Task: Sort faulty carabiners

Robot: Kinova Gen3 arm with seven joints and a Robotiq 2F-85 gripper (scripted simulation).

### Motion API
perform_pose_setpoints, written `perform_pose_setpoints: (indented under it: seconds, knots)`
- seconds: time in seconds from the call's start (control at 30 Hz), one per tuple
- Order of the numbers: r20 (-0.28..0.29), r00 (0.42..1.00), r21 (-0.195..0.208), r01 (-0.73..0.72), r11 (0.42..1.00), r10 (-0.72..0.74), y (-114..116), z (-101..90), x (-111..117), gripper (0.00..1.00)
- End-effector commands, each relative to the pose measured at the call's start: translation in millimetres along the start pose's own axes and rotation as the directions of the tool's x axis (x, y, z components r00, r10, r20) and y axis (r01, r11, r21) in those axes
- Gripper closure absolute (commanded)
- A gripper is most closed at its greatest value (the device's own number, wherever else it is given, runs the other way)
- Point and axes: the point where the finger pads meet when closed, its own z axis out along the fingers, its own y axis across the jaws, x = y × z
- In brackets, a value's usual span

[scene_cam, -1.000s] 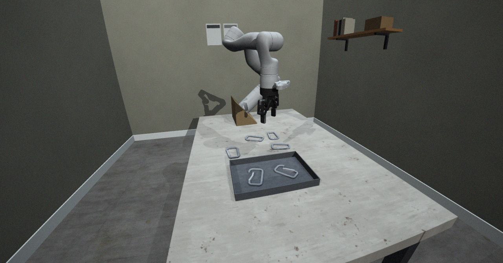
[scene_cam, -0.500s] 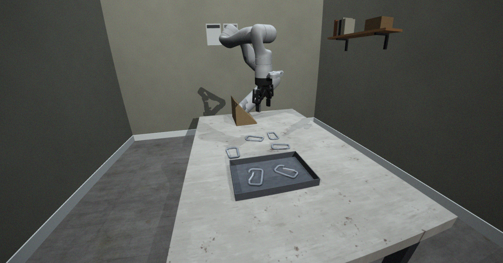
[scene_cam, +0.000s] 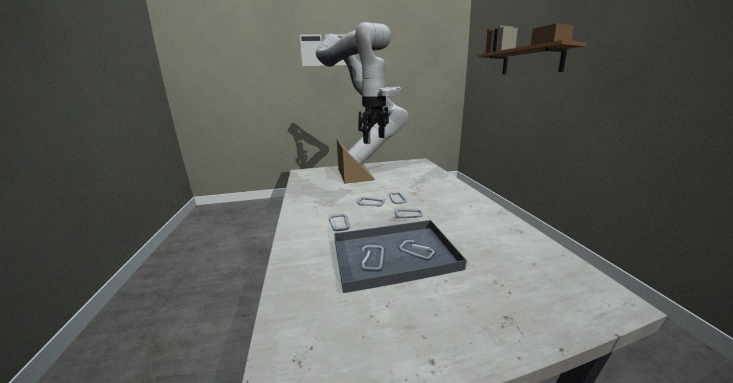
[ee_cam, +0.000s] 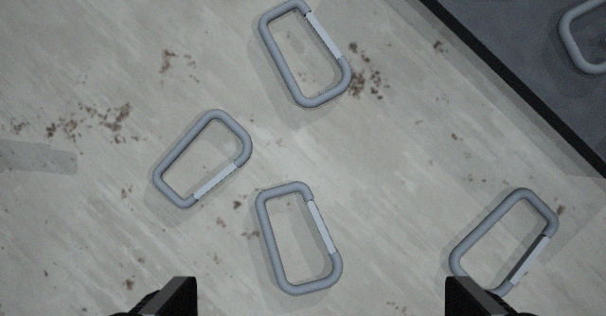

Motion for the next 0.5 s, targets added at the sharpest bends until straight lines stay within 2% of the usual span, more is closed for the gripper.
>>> perform_pose_setpoints:
  seconds: [0.0, 0.37, 0.4, 0.47]
  knots:
    - [-0.001, 1.0, -0.006, -0.003, 1.0, 0.003, -26.6, -39.8, -49.2, 0.0]
    - [-0.001, 1.0, -0.006, -0.003, 1.0, 0.003, -26.6, -39.8, -49.2, 0.0]
    - [-0.03, 0.999, -0.032, -0.024, 0.999, 0.023, -26.5, -39.8, -48.6, 0.0]
    - [-0.03, 0.999, -0.032, -0.024, 0.999, 0.023, -26.5, -39.8, -48.6, 0.0]
